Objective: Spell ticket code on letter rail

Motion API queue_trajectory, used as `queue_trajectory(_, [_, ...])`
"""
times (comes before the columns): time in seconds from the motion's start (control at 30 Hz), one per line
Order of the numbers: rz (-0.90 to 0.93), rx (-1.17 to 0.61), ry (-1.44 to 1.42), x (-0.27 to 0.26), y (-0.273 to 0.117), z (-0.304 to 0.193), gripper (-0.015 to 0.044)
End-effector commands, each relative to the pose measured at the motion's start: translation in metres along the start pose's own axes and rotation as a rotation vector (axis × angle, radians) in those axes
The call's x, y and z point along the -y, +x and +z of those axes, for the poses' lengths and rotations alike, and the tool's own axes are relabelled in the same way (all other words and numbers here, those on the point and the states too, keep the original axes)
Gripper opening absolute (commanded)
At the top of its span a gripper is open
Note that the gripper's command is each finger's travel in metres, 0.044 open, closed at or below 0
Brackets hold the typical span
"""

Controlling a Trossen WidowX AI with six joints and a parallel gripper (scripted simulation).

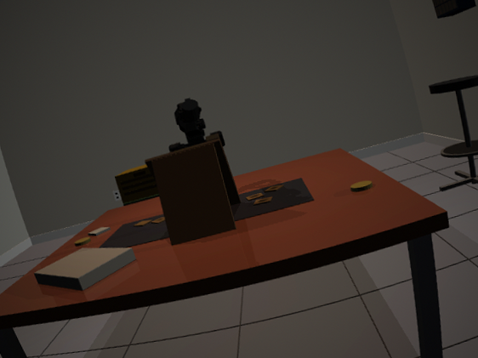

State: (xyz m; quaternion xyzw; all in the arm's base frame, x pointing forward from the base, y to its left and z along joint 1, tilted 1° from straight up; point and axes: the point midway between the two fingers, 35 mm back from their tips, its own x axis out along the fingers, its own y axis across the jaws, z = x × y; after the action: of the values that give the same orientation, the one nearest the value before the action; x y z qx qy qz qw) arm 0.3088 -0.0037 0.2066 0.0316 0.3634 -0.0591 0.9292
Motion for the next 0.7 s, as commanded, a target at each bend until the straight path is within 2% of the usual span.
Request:
queue_trajectory(0.0, [-0.005,0.004,0.006,0.0006,-0.0032,0.0004,0.0295])
queue_trajectory(0.67, [-0.005,0.004,0.006,0.0007,-0.0102,-0.0013,0.0295])
